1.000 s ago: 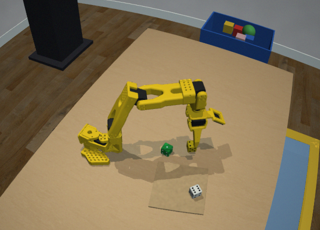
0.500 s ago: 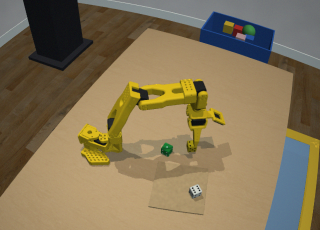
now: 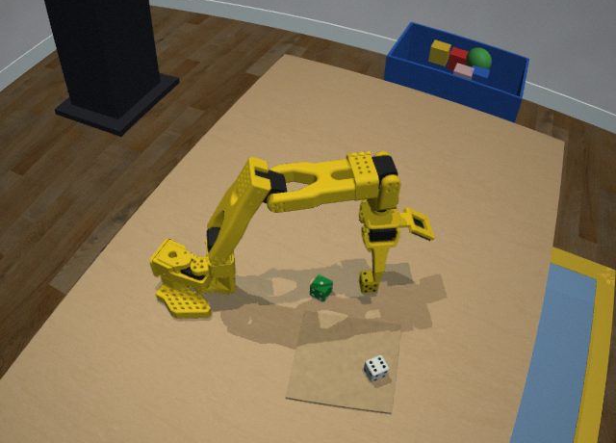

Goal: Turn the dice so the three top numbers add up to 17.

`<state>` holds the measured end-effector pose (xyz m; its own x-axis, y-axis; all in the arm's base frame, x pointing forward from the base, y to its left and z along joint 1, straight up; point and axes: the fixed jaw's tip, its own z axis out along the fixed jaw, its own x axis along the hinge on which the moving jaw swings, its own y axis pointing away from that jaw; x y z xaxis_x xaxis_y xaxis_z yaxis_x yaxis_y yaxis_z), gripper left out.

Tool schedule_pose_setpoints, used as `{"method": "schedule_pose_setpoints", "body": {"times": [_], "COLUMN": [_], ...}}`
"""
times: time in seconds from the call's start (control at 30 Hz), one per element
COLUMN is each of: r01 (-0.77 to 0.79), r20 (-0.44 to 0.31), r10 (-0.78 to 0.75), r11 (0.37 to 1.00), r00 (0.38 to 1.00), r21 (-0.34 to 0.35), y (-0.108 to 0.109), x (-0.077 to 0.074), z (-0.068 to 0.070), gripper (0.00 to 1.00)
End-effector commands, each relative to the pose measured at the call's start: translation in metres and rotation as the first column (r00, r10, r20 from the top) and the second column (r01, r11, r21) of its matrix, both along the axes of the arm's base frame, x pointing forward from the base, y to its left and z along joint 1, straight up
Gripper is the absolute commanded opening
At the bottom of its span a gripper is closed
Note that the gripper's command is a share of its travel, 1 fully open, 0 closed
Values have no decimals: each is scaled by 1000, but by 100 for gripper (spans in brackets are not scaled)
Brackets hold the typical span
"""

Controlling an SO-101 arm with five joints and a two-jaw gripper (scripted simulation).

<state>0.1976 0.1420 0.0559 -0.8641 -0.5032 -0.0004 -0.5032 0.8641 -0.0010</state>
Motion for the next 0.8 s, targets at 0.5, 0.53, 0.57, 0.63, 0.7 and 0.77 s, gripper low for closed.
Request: {"method": "schedule_pose_setpoints", "body": {"times": [0.5,0.53,0.57,0.63,0.7,0.77], "r01": [-2,-2,-2,-2,-2,-2], "r20": [41,41,41,41,41,41], "r10": [1,1,1,1,1,1], "r11": [1000,1000,1000,1000,1000,1000], "r00": [999,999,999,999,999,999], "r21": [29,29,29,29,29,29], "y": [7,7,7,7,7,7], "x": [4,5,5,5,5,5], "z": [-3,-5,-6,-10,-14,-18], "gripper": [31,31,31,31,31,31]}}
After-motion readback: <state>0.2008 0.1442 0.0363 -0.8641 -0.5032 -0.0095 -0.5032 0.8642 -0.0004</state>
